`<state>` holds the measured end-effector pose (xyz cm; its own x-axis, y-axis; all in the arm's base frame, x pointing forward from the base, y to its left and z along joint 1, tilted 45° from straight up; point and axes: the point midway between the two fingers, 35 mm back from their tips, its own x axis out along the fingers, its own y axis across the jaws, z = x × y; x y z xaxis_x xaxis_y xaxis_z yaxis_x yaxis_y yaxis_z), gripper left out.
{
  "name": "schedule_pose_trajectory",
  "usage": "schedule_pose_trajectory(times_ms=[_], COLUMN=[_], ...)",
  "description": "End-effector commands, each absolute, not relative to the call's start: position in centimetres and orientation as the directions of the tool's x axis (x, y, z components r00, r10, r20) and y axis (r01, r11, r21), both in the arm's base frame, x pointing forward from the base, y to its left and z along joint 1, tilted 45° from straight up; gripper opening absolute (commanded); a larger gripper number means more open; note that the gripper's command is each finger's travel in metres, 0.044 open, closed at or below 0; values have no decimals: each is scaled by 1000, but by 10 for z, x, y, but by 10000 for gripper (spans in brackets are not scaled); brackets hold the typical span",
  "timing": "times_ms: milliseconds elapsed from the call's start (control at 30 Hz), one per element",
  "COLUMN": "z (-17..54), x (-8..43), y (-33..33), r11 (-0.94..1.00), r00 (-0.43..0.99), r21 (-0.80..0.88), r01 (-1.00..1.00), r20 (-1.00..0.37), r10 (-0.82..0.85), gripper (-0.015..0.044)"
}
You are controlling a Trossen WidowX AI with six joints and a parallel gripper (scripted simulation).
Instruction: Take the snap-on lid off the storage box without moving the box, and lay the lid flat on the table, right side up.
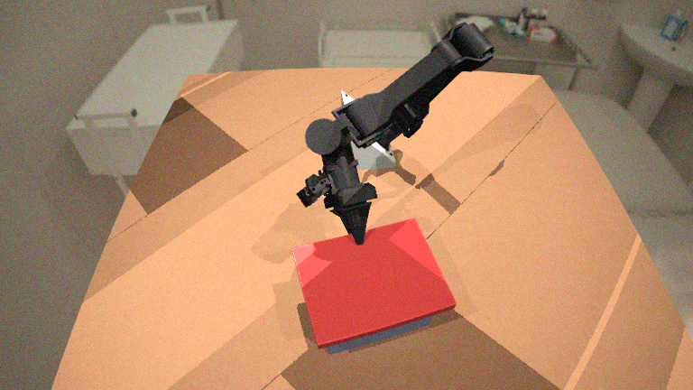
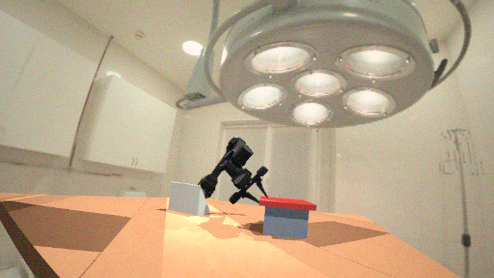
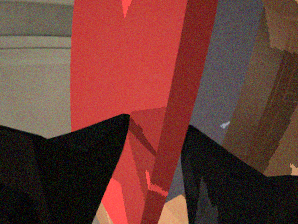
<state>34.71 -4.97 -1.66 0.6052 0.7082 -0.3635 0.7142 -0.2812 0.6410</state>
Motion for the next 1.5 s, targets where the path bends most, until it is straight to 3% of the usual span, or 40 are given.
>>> schedule_pose_trajectory(times_ms=[0, 1467], z=[-14, -9], x=[347, 348], y=[-52, -58], r11=[-283, -285], r00=[610, 609], r21=[647, 643], r01=[708, 711], r20=[-359, -361], r10=[706, 706], gripper=[0, 0])
